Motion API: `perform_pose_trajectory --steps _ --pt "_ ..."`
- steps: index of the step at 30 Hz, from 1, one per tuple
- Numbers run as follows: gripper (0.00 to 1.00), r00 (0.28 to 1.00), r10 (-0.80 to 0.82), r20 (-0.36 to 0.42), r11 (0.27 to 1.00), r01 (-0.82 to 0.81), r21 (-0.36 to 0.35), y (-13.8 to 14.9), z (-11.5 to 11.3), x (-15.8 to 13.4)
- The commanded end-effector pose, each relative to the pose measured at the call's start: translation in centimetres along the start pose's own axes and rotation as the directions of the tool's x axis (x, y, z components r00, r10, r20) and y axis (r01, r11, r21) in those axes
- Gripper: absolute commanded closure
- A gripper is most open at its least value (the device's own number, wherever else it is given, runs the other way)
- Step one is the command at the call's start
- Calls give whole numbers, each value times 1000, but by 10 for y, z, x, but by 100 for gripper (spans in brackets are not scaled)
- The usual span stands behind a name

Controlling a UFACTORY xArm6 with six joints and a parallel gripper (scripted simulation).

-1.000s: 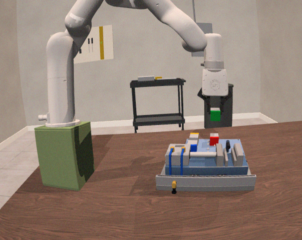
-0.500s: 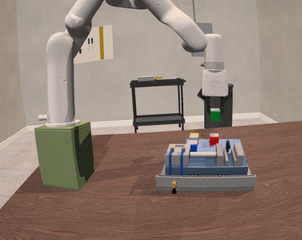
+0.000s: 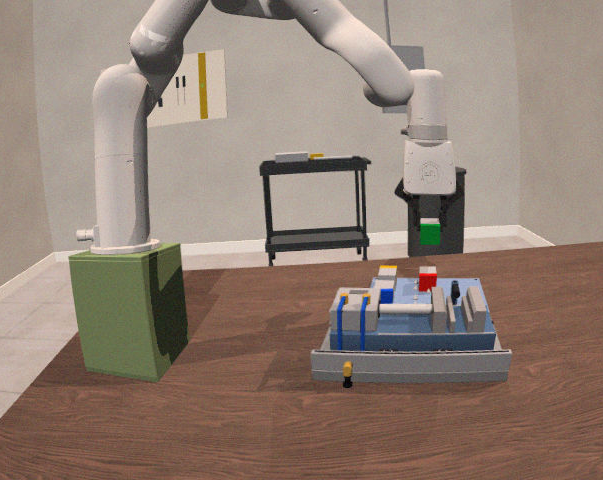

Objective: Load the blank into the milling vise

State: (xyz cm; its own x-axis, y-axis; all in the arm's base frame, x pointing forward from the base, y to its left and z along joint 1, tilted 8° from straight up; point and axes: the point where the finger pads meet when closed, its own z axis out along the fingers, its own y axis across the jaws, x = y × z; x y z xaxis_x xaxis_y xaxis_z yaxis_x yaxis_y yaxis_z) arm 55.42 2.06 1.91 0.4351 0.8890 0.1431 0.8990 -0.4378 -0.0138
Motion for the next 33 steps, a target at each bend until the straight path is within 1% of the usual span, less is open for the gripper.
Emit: perform_pose_trajectory --steps 1,33 --pt "100 1000 0 -2 1000 0 -4 2 -1 1" --pt "100 1000 -11 -2 1000 11 -4 2 2 1"
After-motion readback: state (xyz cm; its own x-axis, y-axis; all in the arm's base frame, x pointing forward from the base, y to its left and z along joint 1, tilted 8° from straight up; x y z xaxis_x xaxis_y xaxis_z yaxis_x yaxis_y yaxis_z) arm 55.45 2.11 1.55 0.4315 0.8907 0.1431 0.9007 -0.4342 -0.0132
